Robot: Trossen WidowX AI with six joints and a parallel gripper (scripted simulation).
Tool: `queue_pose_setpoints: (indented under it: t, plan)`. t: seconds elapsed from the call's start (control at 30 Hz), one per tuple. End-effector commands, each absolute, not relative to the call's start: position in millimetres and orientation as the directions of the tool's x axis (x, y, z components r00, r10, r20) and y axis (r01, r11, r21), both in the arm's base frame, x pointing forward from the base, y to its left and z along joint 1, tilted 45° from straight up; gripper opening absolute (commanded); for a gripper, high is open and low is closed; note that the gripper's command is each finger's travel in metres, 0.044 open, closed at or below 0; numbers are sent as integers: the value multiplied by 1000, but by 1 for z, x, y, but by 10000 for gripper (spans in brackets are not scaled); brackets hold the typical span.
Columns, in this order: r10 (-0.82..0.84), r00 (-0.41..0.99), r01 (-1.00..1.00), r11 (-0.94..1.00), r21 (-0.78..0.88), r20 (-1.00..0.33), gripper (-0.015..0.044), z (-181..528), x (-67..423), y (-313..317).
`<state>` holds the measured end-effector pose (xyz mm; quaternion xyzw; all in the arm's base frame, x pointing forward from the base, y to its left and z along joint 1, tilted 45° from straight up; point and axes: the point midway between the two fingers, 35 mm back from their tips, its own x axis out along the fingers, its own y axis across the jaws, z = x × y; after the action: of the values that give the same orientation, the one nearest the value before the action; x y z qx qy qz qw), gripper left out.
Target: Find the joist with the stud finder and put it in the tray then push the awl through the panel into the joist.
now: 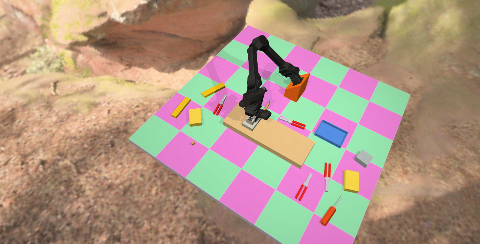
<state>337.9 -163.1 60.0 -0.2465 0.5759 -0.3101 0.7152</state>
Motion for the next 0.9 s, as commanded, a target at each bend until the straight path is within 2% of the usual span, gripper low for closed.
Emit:
queue_pose_setpoints:
  t: [0.0, 0.87]
  plan:
    - [-727, 141, 159, 687, -709, -672, 0, 50, 338, -155]
    - [-725, 141, 159, 689, -707, -674, 0, 6, 348, -112]
